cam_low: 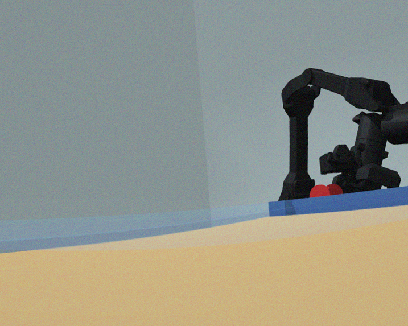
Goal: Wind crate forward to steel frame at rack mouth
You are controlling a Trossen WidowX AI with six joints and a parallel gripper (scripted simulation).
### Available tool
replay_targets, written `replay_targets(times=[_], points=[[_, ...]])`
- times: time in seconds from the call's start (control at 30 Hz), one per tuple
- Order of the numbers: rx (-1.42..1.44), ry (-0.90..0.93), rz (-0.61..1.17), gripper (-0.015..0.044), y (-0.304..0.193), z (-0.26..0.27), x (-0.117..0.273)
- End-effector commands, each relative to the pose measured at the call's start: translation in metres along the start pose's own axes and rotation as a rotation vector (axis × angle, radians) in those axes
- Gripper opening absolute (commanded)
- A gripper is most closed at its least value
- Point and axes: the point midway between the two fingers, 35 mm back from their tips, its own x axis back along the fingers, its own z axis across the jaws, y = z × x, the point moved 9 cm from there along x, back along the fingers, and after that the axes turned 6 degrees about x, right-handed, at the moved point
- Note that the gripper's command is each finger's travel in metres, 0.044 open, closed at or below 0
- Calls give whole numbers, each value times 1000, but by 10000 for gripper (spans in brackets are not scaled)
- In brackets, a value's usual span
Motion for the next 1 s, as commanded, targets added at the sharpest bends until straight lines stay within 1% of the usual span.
replay_targets(times=[0.0,0.97], points=[[-52,-25,5,0,-1,-1,-1],[-300,-133,17,0,-2,-5,-1]])
